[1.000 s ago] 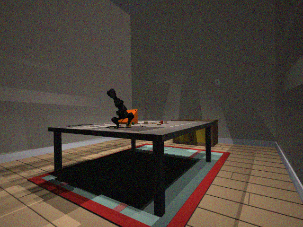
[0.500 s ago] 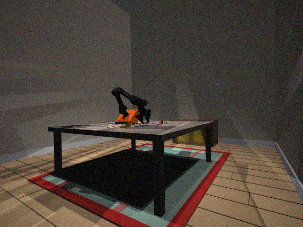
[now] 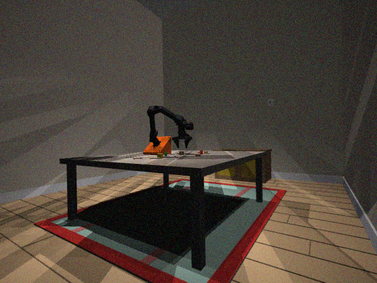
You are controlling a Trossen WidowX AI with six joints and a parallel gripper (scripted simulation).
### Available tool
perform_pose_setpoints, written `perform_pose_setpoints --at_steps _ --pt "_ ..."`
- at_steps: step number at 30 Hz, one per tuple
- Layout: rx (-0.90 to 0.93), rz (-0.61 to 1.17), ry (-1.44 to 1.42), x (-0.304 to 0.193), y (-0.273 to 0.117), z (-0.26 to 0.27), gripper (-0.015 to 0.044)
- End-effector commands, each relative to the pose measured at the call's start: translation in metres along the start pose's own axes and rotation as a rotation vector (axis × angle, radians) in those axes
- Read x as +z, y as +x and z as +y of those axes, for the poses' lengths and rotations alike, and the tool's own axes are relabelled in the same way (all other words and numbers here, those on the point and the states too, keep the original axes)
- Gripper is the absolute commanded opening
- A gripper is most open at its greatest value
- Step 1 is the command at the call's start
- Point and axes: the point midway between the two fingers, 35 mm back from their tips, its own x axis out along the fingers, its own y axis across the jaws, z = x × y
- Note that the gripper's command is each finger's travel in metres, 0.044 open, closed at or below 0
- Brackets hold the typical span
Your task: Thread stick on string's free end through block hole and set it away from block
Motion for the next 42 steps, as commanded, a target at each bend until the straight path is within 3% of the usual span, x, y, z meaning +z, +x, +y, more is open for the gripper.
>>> perform_pose_setpoints --at_steps 1,12,20,29,38,42 --pt "0.006 0.026 -0.076 -0.0010 -0.0017 0.0051 0.0440" --pt "0.006 0.022 -0.065 -0.0009 -0.0015 0.0046 0.0440" --pt "0.006 0.022 -0.065 -0.0009 -0.0015 0.0046 0.0237" --pt "0.006 0.022 -0.065 -0.0009 -0.0015 0.0046 0.0237" --pt "0.006 0.022 -0.066 -0.0008 -0.0016 0.0046 0.0000" --pt "0.006 0.022 -0.066 -0.0008 -0.0016 0.0046 0.0000"
